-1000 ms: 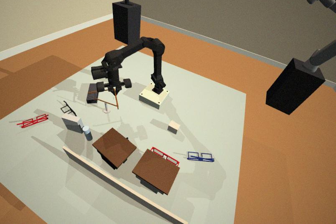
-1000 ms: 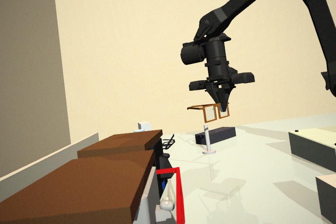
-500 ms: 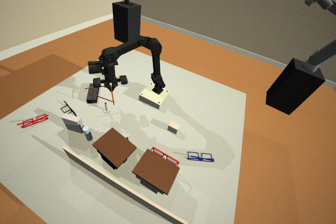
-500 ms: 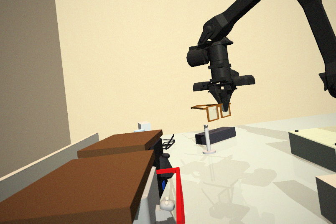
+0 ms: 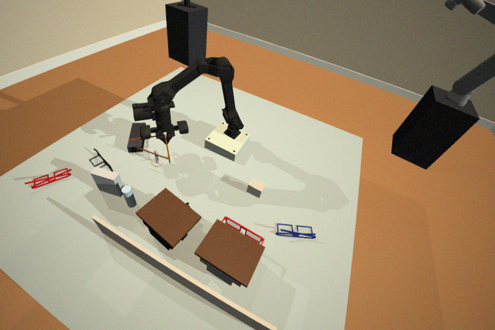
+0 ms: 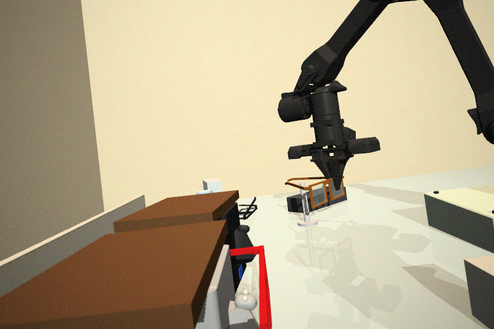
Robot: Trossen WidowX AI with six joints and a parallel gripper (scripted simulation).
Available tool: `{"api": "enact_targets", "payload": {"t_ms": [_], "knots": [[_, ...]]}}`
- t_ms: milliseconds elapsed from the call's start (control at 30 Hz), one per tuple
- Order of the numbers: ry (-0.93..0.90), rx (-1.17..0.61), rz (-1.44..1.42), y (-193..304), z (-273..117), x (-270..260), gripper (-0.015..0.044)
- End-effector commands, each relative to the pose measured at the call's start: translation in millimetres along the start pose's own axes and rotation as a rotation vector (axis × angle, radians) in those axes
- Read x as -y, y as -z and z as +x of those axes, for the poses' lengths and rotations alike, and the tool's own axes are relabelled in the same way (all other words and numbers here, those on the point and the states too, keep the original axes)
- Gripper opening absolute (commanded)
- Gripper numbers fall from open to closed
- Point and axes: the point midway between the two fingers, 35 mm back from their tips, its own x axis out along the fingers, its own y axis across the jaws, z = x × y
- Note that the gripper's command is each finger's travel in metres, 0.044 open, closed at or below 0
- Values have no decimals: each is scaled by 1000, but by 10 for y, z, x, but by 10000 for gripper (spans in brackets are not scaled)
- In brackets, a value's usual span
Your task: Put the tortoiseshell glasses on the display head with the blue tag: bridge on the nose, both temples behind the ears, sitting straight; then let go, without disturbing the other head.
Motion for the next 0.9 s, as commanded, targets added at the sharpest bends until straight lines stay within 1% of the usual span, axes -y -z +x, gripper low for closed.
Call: {"api": "enact_targets", "payload": {"t_ms": [0, 867], "knots": [[0, 1, -4, -18, 18, 12, 0], [1, 3, -4, -194, 19, 142, 0]]}}
